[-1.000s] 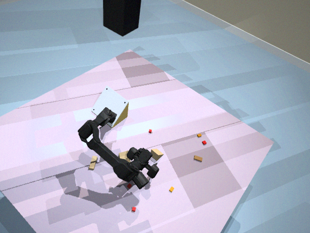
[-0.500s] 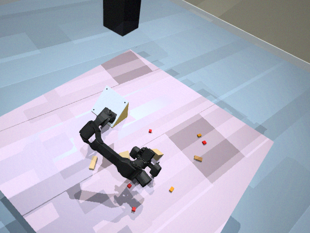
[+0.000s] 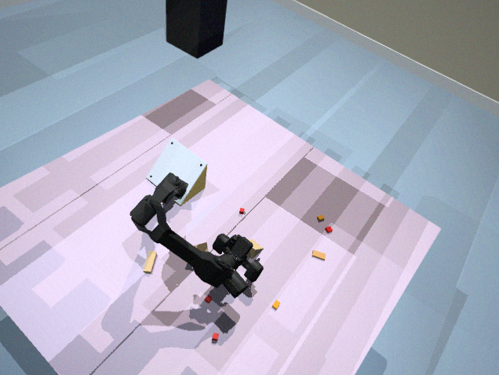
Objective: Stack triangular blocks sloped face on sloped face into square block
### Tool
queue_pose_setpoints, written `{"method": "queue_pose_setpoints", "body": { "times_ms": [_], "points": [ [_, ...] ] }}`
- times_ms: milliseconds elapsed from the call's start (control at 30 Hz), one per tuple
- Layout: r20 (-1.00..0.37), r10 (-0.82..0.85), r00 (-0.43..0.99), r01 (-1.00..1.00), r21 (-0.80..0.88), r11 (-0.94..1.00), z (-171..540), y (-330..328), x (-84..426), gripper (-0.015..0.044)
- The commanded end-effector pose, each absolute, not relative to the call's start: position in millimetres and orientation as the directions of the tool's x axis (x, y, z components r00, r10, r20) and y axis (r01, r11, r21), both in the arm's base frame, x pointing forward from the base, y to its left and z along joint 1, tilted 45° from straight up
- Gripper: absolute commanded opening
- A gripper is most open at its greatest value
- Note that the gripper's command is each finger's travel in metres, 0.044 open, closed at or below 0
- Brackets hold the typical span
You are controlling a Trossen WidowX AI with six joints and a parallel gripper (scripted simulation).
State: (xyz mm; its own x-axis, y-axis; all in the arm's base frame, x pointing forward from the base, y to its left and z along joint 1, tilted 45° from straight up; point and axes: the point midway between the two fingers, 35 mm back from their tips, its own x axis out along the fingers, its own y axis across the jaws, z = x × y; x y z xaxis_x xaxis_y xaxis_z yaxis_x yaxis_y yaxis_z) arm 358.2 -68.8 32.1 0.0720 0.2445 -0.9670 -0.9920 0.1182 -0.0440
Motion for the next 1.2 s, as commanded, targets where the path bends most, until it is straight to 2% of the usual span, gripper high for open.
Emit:
{"method": "queue_pose_setpoints", "body": {
  "times_ms": [0, 433, 700, 933, 1167],
  "points": [
    [-0.966, 0.251, 0.067, -0.991, -0.036, 0.125, 23, -66, 357, 0.044],
    [-0.966, 0.251, 0.066, -0.992, -0.036, 0.125, 5, -61, 356, 0.044],
    [-0.966, 0.251, 0.066, -0.992, -0.036, 0.125, 5, -61, 356, 0.023],
    [-0.966, 0.251, 0.066, -0.992, -0.036, 0.125, 5, -61, 356, 0.0183],
    [-0.967, 0.247, 0.065, -0.992, -0.037, 0.119, 8, -59, 356, 0.0]
  ]
}}
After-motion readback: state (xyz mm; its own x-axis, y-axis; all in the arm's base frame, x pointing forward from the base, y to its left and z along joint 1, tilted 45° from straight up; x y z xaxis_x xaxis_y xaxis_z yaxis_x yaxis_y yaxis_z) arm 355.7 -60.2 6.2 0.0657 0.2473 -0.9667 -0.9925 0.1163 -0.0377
